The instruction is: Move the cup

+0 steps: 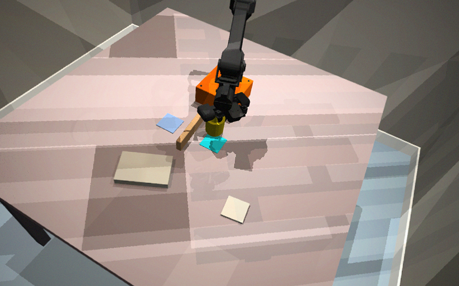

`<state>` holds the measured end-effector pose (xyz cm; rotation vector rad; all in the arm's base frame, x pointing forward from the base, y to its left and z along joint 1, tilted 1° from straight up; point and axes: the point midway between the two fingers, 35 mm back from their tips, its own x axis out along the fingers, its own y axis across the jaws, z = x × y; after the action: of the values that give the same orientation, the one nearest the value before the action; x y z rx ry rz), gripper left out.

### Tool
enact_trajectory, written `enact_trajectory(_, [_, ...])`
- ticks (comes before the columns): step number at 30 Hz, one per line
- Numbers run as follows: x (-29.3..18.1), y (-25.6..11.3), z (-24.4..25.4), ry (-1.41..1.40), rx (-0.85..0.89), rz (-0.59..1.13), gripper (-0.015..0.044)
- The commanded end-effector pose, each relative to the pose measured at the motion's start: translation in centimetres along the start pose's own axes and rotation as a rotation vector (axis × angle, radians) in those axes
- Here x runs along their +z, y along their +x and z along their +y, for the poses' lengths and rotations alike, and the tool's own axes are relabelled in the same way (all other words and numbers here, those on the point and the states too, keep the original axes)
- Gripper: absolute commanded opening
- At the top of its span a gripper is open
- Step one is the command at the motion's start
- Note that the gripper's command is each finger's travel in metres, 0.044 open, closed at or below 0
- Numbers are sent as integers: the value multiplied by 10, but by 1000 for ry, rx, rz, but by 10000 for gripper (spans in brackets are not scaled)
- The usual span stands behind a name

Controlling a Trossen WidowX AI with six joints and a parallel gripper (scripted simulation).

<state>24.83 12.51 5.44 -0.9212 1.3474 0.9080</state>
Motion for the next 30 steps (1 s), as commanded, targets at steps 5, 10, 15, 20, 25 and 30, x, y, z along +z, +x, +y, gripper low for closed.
enact_trajectory(5, [0,16,2,6,10,9,0])
enact_trajectory(10, [0,25,2,6,10,9,0])
enact_trajectory(15, [0,34,2,6,10,9,0])
enact_trajectory(20, [0,43,3,6,11,9,0])
enact_trajectory(25, [0,51,4,6,11,9,0])
enact_trajectory(30, [0,60,5,6,11,9,0])
